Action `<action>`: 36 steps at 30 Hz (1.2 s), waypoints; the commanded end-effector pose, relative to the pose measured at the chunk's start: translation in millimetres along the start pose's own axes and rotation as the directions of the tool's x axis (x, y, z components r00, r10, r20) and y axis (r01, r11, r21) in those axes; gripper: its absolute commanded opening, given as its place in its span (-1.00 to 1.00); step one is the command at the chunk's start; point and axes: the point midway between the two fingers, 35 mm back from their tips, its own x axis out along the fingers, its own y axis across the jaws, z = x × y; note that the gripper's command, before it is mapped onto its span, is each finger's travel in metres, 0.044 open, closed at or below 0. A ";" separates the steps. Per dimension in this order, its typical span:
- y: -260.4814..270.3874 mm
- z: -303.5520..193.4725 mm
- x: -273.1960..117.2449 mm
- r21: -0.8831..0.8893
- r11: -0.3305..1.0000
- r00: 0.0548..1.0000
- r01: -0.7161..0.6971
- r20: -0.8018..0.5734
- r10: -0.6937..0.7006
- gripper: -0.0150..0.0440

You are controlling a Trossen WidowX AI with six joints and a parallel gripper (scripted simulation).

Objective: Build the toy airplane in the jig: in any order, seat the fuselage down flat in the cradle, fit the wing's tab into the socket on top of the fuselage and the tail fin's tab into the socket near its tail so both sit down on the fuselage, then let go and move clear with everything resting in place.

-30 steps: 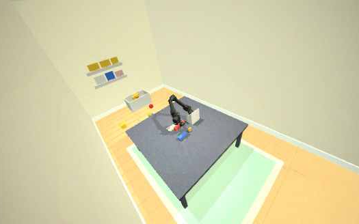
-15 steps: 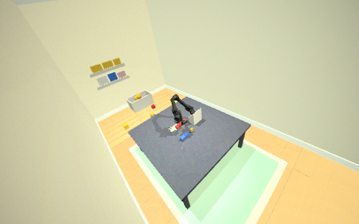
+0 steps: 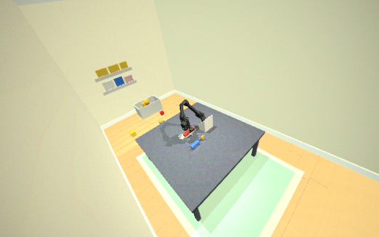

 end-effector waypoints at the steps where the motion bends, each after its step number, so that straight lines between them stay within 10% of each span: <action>1: -10.0 1.2 3.3 -0.002 1.000 1.000 0.000 0.006 0.000 -0.49; 36: -109.1 -13.0 43.3 0.020 0.999 0.999 0.037 0.003 -0.037 -0.49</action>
